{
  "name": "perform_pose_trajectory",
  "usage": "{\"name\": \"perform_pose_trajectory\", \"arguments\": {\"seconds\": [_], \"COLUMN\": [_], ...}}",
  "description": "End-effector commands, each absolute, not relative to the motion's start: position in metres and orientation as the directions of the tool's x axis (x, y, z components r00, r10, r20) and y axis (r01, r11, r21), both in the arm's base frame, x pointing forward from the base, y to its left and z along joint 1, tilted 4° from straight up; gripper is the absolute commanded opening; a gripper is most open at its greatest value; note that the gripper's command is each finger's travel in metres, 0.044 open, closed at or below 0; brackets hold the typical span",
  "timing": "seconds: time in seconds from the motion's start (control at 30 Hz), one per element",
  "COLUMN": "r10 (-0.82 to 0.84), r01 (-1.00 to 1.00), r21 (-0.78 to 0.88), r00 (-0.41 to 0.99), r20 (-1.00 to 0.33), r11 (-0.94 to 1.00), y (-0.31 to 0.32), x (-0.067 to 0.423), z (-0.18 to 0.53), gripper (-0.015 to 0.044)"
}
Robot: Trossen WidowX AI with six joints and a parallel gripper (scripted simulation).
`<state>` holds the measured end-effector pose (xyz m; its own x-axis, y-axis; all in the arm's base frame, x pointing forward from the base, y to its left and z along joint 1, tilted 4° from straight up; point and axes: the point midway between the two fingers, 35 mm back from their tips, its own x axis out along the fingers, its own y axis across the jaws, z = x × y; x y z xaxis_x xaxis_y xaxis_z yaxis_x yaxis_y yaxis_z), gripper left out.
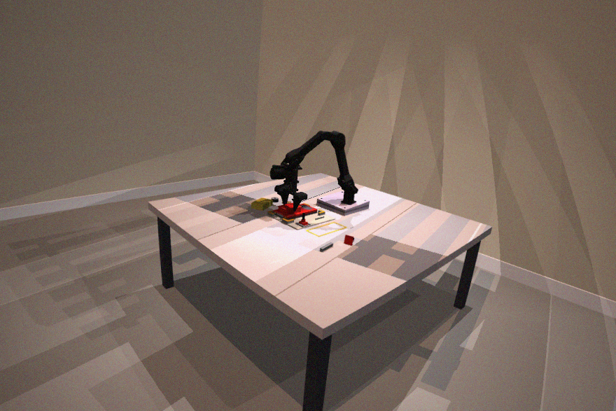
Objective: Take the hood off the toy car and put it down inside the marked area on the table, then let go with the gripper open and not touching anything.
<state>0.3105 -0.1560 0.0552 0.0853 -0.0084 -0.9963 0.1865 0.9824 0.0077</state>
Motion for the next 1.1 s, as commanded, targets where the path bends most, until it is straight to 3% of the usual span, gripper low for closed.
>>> {"name": "perform_pose_trajectory", "arguments": {"seconds": [0.0,0.37,1.07], "r10": [-0.011,-0.01,-0.009], "r01": [0.187,0.187,0.187], "r21": [0.006,0.006,0.007], "r00": [0.086,0.086,0.085], "r20": [-0.996,-0.996,-0.996], "r11": [0.982,0.982,0.982], "y": [-0.157,-0.157,-0.156], "x": [0.311,0.31,0.309], "z": [0.055,0.061,0.074], "gripper": [0.0295,0.0006,0.0]}}
